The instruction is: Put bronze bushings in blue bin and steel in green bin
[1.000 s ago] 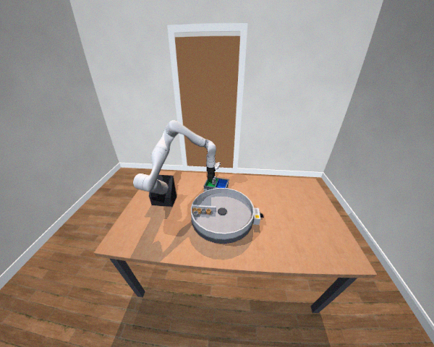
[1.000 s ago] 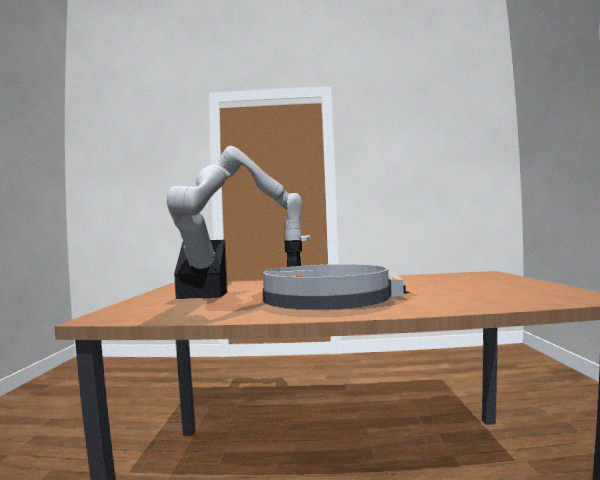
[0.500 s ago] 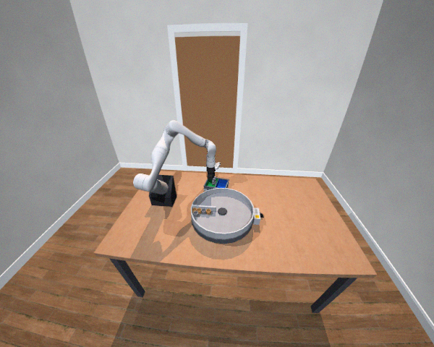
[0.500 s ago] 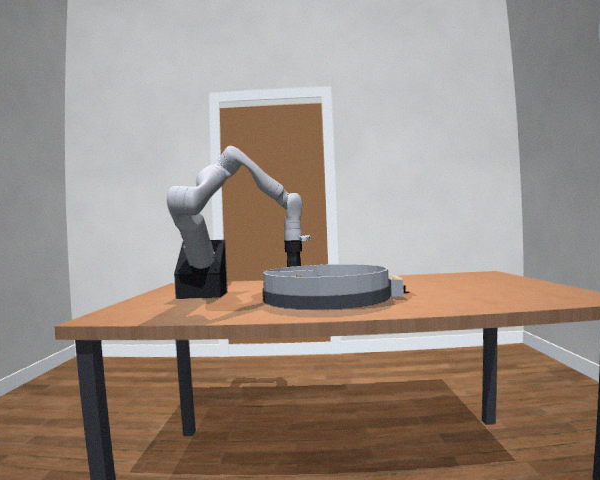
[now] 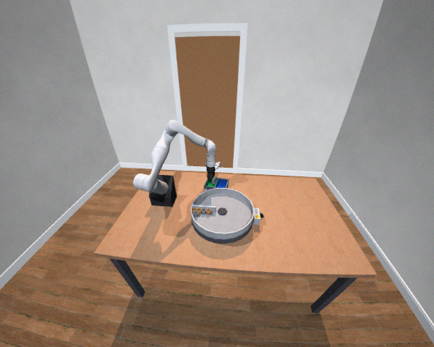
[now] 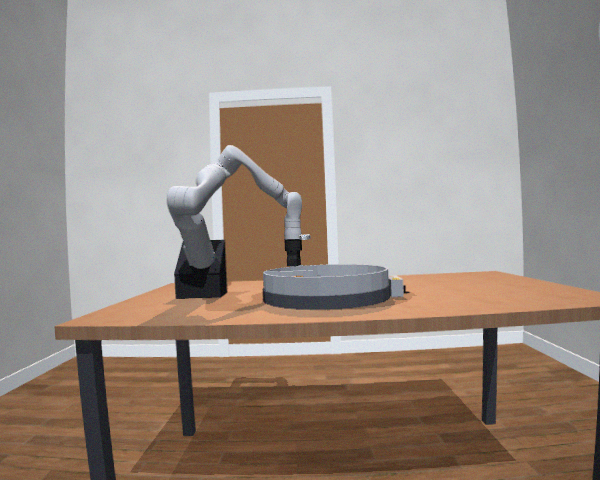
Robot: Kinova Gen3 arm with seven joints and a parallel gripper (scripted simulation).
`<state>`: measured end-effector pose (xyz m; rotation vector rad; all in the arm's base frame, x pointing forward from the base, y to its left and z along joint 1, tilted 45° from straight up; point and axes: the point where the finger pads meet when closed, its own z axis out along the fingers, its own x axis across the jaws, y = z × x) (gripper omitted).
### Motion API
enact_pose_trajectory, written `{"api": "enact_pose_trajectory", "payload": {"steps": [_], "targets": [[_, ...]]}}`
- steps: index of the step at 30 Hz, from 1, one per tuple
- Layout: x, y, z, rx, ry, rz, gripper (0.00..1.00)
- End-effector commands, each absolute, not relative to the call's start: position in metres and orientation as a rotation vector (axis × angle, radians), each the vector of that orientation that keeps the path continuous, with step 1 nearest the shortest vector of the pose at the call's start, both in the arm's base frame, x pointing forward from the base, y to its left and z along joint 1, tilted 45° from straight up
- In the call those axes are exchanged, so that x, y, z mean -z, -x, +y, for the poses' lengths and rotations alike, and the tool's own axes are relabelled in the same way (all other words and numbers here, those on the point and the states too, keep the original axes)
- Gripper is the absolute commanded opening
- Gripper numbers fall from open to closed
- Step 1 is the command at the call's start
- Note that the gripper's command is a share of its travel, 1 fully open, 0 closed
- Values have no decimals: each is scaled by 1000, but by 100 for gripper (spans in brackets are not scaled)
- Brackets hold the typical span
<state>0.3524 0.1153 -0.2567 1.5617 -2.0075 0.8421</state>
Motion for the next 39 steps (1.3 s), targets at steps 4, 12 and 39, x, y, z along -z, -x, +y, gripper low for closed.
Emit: {"api": "enact_pose_trajectory", "payload": {"steps": [4,12,39], "targets": [[255,-353,119,-841,-1565,-2009,42],[253,-353,121,-841,-1565,-2009,42],[248,-353,125,-841,-1565,-2009,42]]}}
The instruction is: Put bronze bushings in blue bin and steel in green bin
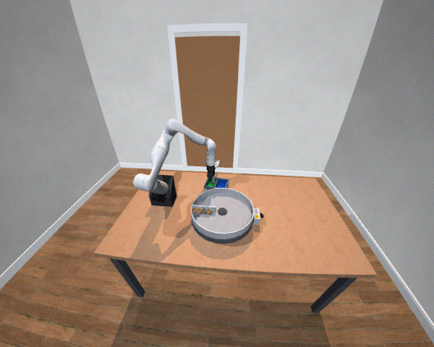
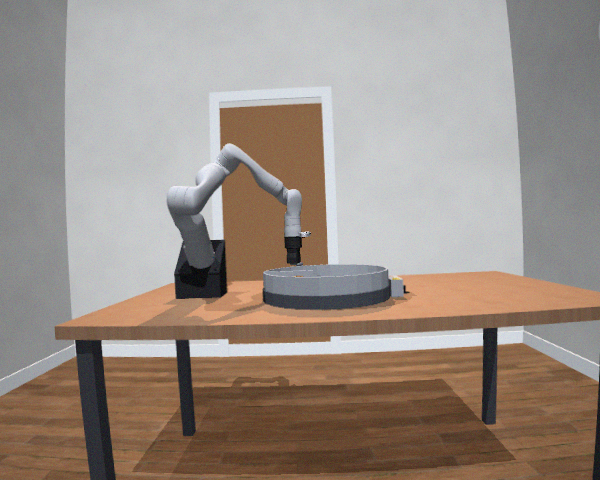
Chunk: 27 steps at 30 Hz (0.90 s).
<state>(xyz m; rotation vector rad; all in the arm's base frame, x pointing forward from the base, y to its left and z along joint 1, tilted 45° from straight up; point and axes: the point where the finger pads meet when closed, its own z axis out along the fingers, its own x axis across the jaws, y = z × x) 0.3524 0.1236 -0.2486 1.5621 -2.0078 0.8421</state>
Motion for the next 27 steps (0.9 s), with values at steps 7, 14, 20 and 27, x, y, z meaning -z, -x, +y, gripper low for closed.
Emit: {"api": "enact_pose_trajectory", "payload": {"steps": [7,14,20,27], "targets": [[246,-353,127,-841,-1565,-2009,42],[245,-353,129,-841,-1565,-2009,42],[244,-353,129,-841,-1565,-2009,42],[243,-353,131,-841,-1565,-2009,42]]}}
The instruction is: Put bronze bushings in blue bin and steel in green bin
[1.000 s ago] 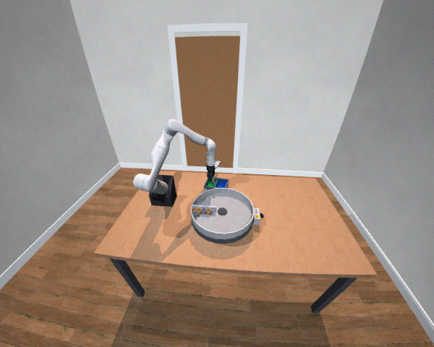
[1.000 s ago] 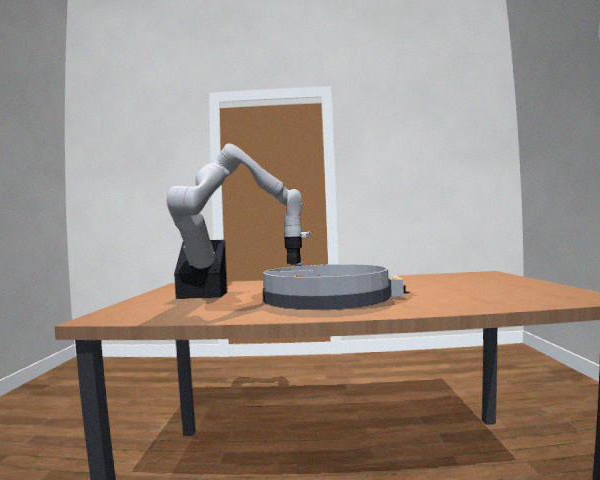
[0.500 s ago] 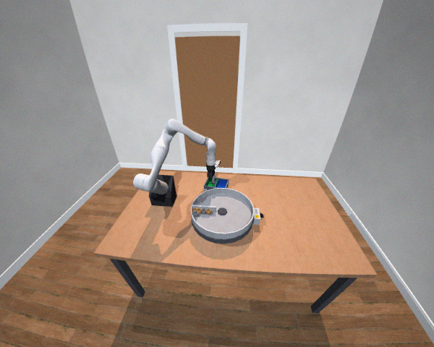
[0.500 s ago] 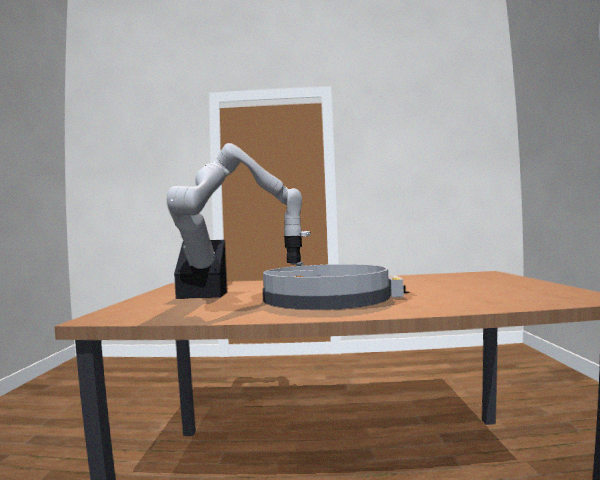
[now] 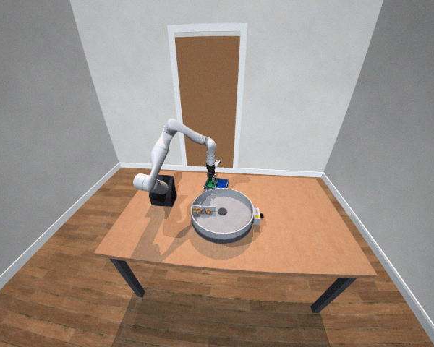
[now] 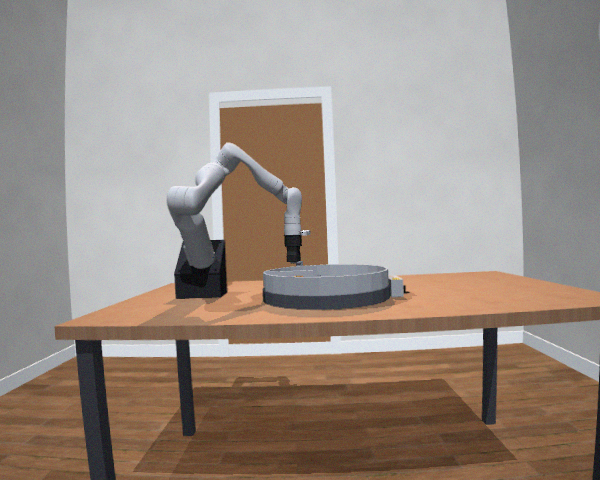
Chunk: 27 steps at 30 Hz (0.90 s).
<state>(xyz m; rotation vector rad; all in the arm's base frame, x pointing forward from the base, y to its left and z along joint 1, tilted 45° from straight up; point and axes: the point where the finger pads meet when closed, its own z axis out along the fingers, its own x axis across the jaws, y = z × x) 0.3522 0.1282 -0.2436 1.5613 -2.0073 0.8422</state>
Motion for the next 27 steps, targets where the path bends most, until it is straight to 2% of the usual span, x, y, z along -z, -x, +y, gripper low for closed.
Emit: {"api": "enact_pose_trajectory", "payload": {"steps": [1,16,27], "targets": [[242,-353,131,-841,-1565,-2009,42],[240,-353,134,-841,-1565,-2009,42],[176,-351,196,-841,-1565,-2009,42]]}}
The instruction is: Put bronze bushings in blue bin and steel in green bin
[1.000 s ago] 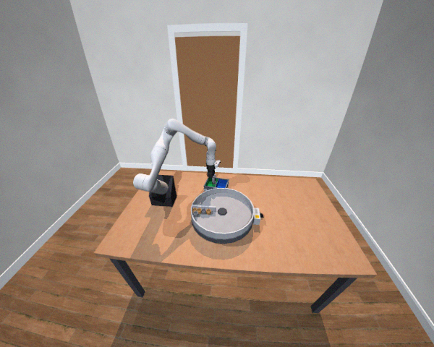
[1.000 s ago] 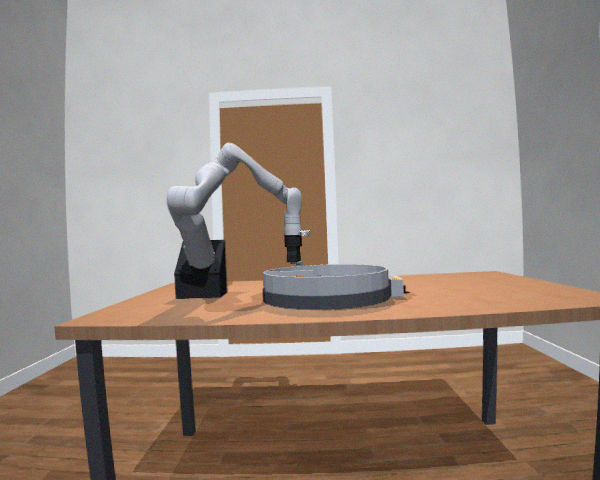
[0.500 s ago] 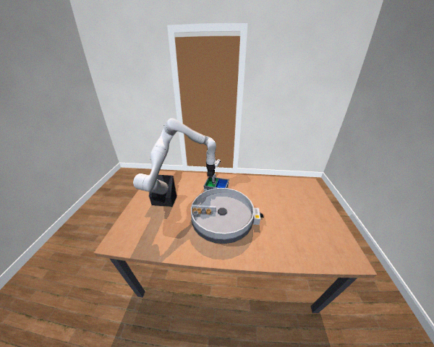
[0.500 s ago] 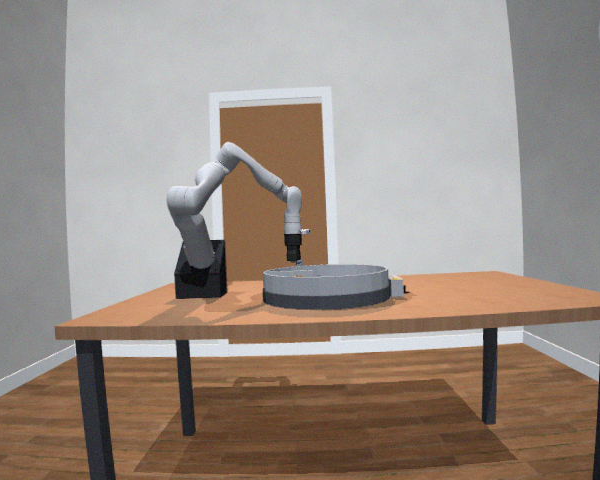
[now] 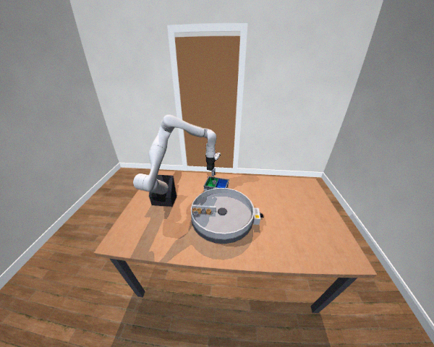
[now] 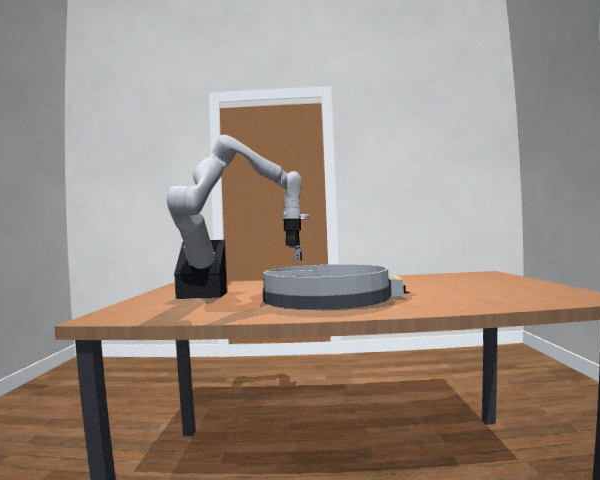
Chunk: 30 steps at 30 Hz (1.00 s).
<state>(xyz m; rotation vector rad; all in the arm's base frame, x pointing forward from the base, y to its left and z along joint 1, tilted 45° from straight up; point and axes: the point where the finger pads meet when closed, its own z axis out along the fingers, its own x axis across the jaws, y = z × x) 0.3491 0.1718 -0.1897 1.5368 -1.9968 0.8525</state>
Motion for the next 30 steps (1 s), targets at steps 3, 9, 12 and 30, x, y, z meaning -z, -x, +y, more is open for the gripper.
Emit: {"api": "enact_pose_trajectory", "payload": {"steps": [3,9,12,30], "targets": [[168,-351,204,-841,-1565,-2009,42],[160,-351,212,-841,-1565,-2009,42],[160,-351,212,-841,-1565,-2009,42],[161,-351,212,-842,-1564,-2009,42]]}}
